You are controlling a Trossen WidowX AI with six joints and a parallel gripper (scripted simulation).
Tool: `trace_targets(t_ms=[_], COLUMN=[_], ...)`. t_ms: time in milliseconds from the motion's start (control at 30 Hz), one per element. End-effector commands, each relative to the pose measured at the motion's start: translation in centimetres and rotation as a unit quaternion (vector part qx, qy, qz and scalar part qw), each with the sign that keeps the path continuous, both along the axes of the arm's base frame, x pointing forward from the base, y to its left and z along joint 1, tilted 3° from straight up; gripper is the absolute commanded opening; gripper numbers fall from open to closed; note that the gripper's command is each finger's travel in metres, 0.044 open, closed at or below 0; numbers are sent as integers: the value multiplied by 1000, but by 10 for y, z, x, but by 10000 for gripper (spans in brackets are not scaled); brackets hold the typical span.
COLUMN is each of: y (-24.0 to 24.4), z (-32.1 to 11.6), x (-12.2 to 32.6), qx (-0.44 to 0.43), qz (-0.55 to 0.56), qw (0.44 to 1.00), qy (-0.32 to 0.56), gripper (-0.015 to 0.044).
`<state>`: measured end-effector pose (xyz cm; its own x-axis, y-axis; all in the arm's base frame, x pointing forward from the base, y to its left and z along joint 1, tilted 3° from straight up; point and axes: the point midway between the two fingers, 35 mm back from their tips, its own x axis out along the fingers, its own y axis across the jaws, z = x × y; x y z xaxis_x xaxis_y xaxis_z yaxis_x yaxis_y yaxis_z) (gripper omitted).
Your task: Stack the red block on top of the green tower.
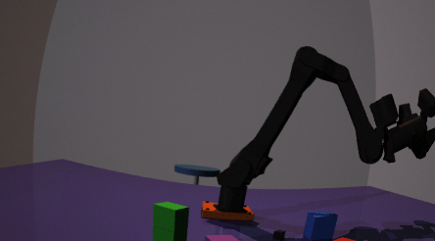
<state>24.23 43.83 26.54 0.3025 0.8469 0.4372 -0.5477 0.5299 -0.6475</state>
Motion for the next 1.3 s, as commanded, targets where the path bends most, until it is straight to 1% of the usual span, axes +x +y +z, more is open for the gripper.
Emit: trace_targets(t_ms=[0, 33, 200, 333, 633, 767, 933, 1100, 1267], y=[0, 0, -7, -14, -52, -86, -127, -166, -207], z=[-1, -2, -20, -38, -79, -94, -113, -130, -143], x=[1, 4, 39, 75, 146, 175, 197, 207, 208], qx=[-1, -6, -51, -94, -179, -209, -239, -262, -278], qz=[-1, -2, -21, -48, -124, -168, -213, -250, -284], qw=[1000, 1000, 996, 986, 938, 906, 855, 795, 724], qy=[2, 7, 64, 125, 270, 328, 407, 487, 563], gripper=[426, 440, 440, 440, 440, 440, 440, 440, 440])
